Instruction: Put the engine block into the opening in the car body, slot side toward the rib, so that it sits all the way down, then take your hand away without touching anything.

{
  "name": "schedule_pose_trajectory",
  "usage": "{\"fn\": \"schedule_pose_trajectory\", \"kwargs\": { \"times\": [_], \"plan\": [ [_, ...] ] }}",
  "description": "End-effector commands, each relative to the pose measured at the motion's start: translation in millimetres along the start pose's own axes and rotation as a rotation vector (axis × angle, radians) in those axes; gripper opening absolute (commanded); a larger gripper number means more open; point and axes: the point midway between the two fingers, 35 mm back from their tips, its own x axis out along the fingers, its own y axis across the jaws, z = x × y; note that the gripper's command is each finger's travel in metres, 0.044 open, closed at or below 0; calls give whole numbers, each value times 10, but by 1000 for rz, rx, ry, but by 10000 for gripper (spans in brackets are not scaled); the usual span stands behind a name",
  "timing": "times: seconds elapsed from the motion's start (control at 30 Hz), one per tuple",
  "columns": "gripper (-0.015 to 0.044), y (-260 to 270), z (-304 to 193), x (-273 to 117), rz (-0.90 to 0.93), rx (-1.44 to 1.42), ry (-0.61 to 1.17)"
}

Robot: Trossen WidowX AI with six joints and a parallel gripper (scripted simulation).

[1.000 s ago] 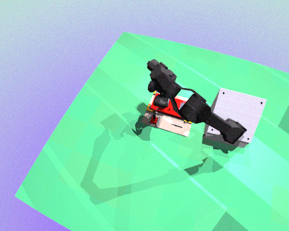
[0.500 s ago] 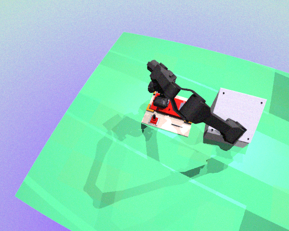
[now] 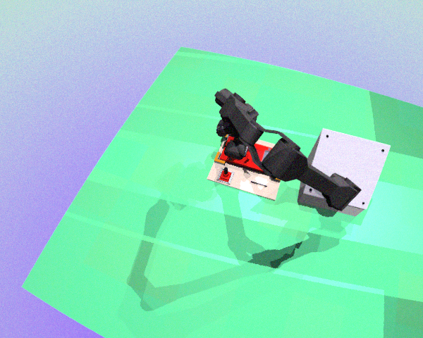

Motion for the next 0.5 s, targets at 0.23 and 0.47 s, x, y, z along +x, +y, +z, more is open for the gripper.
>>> {"fn": "schedule_pose_trajectory", "kwargs": {
  "times": [0.23,0.47],
  "plan": [
    [212,1,0,14,0,0,0],
    [396,1,0,14,0,0,0]
  ]
}}
